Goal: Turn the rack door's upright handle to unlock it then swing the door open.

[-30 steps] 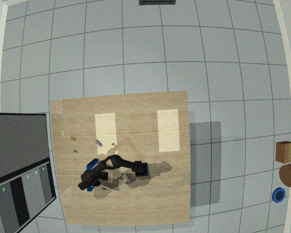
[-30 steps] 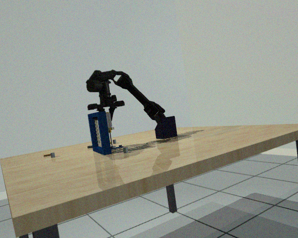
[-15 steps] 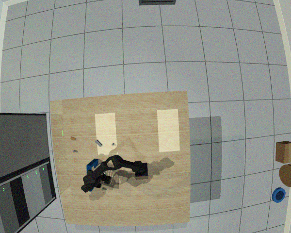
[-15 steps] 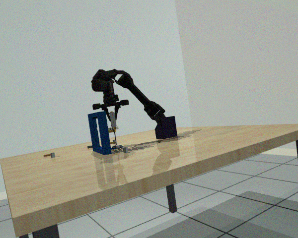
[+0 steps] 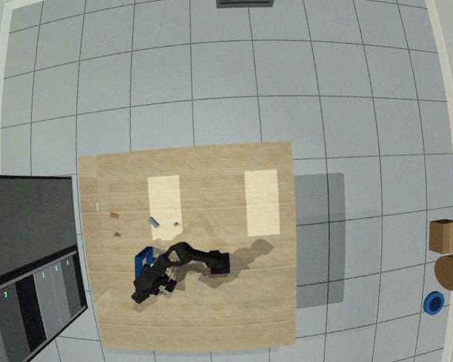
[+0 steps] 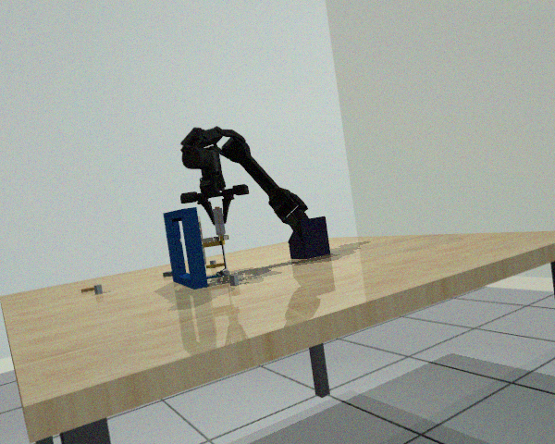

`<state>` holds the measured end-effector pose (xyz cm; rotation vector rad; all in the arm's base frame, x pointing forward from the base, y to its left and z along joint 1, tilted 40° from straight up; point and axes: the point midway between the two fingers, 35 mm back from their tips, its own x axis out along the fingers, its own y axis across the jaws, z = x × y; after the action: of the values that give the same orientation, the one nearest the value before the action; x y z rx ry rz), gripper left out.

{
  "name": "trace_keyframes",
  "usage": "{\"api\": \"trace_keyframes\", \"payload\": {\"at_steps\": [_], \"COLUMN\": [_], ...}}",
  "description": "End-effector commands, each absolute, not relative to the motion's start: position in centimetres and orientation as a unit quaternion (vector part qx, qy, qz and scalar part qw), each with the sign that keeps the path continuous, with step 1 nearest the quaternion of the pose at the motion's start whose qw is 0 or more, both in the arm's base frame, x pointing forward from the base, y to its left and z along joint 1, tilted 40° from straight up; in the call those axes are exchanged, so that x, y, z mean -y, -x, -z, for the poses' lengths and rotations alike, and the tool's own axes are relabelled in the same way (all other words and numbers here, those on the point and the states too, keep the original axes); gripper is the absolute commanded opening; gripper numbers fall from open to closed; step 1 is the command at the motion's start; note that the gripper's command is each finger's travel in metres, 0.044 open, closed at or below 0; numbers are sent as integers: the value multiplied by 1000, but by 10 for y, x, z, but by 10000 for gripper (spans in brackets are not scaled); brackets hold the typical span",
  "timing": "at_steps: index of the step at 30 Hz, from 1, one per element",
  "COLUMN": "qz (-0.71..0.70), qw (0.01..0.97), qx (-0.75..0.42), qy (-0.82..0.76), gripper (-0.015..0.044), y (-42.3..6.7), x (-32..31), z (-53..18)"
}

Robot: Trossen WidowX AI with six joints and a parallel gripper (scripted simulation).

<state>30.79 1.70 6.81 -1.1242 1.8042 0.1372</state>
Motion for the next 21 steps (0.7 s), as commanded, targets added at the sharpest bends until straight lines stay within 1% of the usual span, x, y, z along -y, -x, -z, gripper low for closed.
{"api": "trace_keyframes", "payload": {"at_steps": [1,21], "qz": [-22,89], "qw": [509,569], "qx": [-740,-735], "qy": [440,358], "gripper": [27,27], "y": [-306,-288], "x": [-21,-52], "z": [-64,-41]}}
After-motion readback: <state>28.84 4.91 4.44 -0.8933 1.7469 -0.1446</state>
